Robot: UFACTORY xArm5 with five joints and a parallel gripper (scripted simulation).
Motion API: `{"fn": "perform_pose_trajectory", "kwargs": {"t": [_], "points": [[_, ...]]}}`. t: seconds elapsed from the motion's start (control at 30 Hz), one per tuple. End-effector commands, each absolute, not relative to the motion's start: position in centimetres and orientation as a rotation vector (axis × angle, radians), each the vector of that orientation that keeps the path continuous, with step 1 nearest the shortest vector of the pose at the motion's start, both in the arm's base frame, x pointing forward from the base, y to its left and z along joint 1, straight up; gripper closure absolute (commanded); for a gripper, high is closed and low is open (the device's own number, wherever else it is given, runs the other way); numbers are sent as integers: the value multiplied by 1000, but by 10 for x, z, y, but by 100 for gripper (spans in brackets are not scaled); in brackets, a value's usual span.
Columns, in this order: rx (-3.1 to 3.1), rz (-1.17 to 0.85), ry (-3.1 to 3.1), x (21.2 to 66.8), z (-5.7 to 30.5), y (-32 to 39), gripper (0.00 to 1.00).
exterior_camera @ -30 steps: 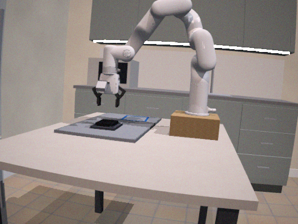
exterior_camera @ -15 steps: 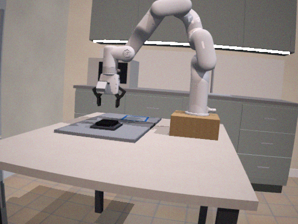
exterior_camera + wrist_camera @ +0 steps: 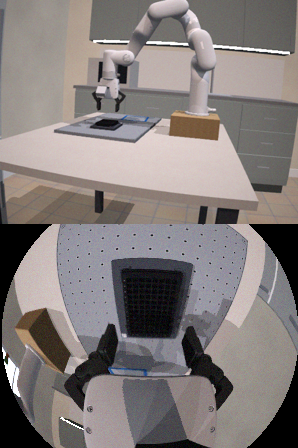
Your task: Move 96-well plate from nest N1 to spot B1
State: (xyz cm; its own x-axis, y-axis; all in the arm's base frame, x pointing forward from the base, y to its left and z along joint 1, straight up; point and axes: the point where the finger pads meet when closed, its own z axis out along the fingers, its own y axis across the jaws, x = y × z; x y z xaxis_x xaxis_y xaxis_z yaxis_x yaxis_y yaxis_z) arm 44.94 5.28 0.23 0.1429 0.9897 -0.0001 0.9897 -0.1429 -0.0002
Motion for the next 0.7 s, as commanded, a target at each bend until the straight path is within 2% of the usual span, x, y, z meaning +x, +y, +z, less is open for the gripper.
{"fn": "perform_pose_trajectory", "kwargs": {"t": [0.0,0.67], "points": [[-2376,-3,-2058,450,-3,53,0],[-2376,-3,-2057,450,-34,53,0]]}}
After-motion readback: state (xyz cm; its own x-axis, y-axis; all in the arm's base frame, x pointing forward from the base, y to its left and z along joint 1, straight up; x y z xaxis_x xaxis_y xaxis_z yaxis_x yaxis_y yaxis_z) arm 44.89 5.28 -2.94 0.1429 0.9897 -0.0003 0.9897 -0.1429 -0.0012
